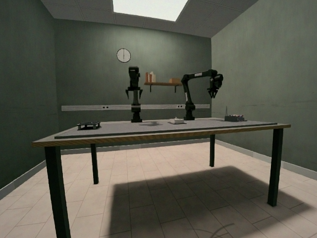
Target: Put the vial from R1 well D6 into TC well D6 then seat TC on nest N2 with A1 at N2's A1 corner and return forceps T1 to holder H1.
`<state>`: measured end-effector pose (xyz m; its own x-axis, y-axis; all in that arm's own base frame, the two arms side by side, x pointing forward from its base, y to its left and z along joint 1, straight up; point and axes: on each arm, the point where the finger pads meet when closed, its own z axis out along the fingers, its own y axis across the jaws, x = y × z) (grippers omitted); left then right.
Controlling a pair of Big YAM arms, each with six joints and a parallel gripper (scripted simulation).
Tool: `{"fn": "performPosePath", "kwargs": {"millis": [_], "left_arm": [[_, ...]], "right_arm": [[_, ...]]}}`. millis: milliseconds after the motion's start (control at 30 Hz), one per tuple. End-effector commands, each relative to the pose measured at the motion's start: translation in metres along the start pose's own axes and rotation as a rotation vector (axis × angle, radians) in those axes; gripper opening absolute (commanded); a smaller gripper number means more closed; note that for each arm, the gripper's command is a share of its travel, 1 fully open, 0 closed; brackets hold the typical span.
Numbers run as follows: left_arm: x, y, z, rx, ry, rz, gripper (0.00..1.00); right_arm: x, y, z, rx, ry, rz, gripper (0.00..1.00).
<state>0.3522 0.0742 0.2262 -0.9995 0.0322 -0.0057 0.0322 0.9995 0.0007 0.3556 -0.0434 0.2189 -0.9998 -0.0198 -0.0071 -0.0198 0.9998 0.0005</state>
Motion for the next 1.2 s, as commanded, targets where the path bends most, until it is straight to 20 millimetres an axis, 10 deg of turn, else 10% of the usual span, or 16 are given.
{"fn": "performPosePath", "kwargs": {"millis": [0,1167], "left_arm": [[-0.008,0.003,-0.012,-0.008,-0.029,-0.017,0.24],[-0.008,0.003,-0.012,-0.008,-0.029,-0.017,0.24]], "right_arm": [[-0.004,0.013,0.009,0.003,0.002,0.021,1.0],[-0.016,0.128,0.057,0.002,0.005,0.021,1.0]]}}
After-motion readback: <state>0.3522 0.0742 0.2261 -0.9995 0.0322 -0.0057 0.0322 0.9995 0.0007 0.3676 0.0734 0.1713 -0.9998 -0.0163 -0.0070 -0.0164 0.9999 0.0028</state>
